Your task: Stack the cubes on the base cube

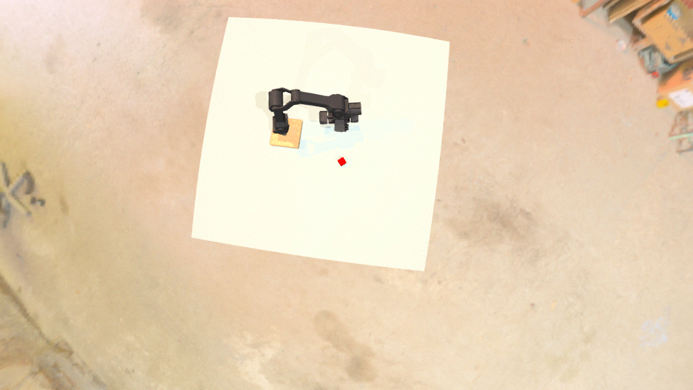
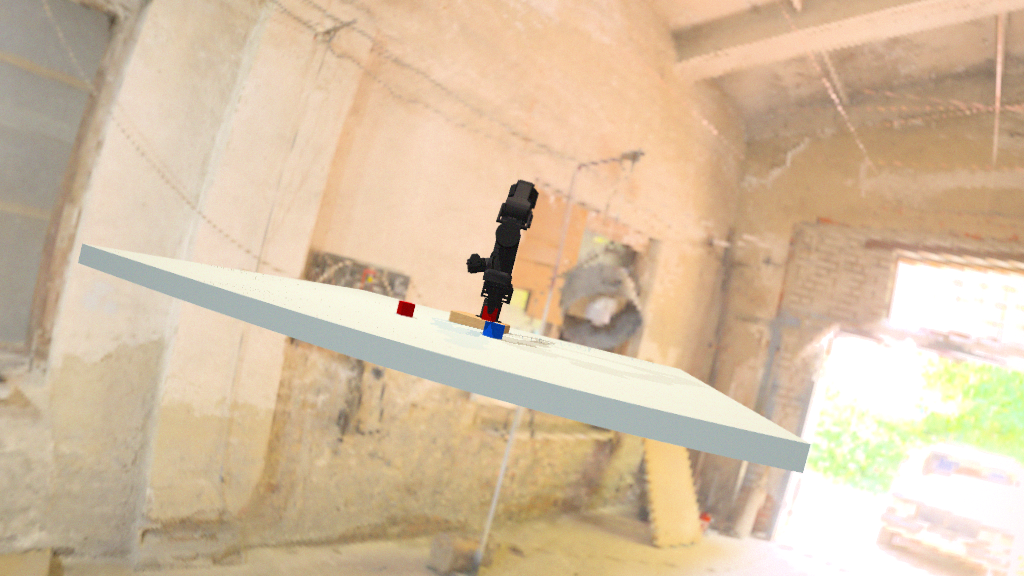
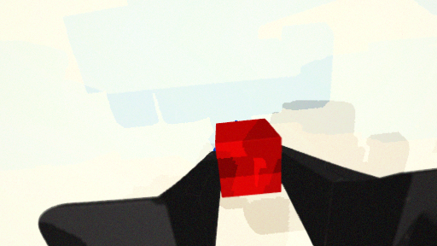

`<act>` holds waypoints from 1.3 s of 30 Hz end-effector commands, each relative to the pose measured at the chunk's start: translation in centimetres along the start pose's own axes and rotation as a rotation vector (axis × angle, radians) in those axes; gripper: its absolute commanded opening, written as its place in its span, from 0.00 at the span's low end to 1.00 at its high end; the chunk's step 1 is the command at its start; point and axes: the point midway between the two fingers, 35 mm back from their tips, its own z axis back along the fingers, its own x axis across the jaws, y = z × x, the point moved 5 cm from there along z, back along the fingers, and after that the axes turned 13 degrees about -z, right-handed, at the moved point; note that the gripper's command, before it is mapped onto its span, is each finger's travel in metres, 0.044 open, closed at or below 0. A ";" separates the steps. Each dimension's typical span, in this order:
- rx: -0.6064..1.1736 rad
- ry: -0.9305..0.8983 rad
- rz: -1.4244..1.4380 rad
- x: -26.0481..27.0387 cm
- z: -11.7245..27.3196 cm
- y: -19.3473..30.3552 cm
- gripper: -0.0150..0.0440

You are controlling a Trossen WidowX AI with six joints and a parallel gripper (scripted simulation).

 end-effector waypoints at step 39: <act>-0.003 0.001 0.078 1.6 3.5 -2.6 0.70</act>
